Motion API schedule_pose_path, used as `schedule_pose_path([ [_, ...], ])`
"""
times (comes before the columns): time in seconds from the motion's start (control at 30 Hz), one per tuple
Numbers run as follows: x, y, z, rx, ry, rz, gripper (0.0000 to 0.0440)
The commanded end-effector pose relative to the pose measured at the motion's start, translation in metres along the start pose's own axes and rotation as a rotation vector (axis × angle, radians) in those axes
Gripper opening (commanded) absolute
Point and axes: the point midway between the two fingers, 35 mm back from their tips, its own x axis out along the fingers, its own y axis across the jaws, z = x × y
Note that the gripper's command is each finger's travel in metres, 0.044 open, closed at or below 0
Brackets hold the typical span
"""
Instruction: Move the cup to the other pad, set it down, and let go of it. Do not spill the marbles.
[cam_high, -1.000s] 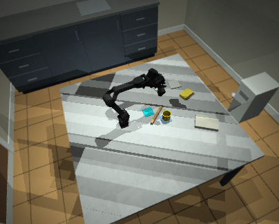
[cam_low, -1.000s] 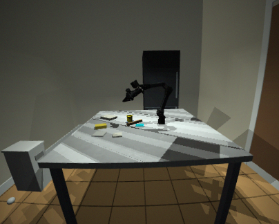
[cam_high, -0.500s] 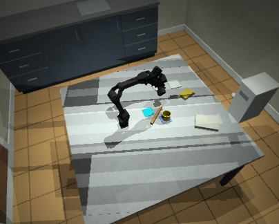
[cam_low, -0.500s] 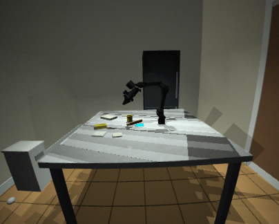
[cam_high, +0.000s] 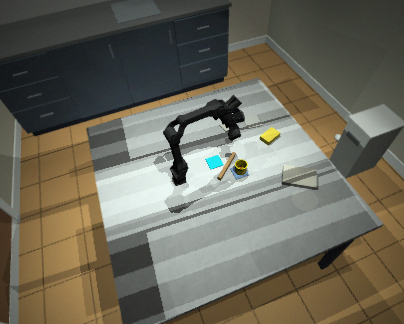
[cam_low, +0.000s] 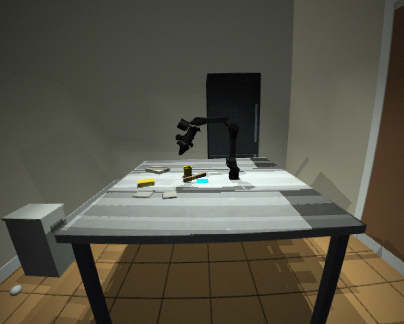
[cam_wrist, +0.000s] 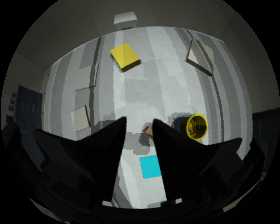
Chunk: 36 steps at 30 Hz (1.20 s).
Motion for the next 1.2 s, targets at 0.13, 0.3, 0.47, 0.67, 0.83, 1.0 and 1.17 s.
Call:
schedule_pose_path([
  [0.13, 0.007, -0.01, -0.002, -0.02, 0.094, -0.058, 0.0126],
  [0.3, 0.012, -0.019, -0.005, -0.037, 0.16, -0.093, 0.0125],
  [0.47, 0.017, -0.029, -0.009, -0.057, 0.228, -0.126, 0.0121],
  [0.67, 0.024, -0.043, -0.014, -0.084, 0.309, -0.161, 0.0116],
  [0.83, 0.031, -0.056, -0.019, -0.104, 0.373, -0.188, 0.0114],
  [1.0, 0.037, -0.069, -0.025, -0.12, 0.429, -0.21, 0.0119],
  [1.17, 0.044, -0.082, -0.029, -0.13, 0.469, -0.225, 0.0132],
])
